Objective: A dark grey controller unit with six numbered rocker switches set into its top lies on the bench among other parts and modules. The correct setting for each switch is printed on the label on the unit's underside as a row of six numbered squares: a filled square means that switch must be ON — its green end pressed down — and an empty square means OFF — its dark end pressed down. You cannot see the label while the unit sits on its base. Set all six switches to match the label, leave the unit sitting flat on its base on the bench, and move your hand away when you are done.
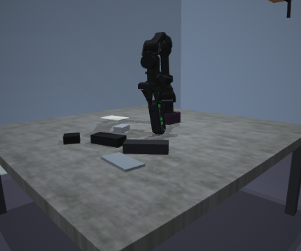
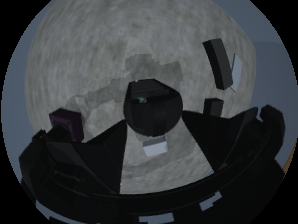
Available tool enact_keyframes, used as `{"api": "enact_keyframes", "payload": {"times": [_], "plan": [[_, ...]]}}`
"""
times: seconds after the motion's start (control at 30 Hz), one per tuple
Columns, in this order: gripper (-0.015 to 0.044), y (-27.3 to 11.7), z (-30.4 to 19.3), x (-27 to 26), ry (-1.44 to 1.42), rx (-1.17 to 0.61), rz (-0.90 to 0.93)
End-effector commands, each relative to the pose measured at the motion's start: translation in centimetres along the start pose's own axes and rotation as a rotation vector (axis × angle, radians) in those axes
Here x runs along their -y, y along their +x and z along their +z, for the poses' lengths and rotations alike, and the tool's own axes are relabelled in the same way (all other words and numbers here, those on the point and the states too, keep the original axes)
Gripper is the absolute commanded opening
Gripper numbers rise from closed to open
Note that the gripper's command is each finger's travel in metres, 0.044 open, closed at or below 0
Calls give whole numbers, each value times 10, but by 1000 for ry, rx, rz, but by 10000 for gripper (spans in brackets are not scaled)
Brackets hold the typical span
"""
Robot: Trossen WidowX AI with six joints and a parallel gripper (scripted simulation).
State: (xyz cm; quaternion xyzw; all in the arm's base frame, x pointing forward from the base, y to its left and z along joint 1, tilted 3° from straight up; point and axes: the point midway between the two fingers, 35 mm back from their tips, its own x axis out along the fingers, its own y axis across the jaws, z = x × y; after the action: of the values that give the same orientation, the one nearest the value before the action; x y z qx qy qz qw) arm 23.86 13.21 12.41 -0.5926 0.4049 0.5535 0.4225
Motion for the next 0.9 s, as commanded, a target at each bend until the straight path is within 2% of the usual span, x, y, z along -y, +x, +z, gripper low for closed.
{"api": "enact_keyframes", "payload": {"times": [0.0,0.87], "plan": [[335,5,-5,-3,-3,-7,13],[335,10,-26,-3,-3,-9,13]]}}
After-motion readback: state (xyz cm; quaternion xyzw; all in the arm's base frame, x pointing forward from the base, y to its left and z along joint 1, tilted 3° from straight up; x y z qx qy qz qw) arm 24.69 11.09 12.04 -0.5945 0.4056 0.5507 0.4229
